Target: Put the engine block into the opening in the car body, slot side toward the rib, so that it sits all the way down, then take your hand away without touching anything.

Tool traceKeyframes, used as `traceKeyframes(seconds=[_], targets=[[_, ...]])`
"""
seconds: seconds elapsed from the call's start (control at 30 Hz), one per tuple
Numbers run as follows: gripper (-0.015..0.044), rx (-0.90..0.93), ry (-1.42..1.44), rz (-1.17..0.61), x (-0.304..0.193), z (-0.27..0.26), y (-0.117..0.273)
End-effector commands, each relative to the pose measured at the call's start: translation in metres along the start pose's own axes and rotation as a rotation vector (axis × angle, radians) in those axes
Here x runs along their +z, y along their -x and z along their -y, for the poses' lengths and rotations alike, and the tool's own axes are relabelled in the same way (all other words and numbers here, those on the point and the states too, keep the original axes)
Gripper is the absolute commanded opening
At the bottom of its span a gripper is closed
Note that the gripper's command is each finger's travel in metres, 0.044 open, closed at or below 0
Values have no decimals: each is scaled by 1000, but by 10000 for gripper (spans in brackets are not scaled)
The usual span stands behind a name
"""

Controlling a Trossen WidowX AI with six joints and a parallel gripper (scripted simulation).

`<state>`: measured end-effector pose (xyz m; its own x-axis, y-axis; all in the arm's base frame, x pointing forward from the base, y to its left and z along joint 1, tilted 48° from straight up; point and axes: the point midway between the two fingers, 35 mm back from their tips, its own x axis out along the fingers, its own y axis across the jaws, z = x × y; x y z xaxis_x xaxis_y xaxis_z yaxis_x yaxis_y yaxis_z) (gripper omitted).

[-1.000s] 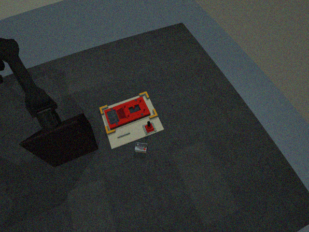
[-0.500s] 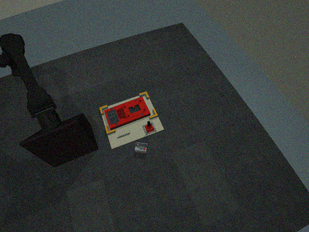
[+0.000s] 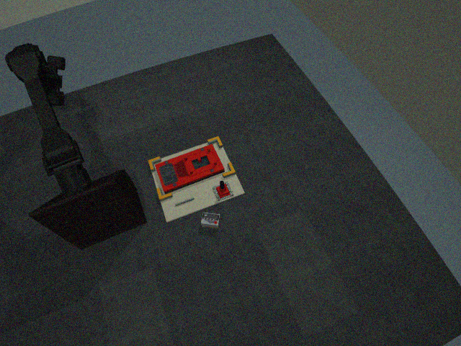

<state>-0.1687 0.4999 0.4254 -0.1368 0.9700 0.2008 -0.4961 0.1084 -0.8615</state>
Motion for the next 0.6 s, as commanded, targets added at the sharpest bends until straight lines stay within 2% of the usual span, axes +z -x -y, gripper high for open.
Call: traceKeyframes(seconds=[0.0, 0.57], targets=[[440, -5, -31, -61, -36, 11, -1], [440, -43, -177, -310, -173, 55, 15]])
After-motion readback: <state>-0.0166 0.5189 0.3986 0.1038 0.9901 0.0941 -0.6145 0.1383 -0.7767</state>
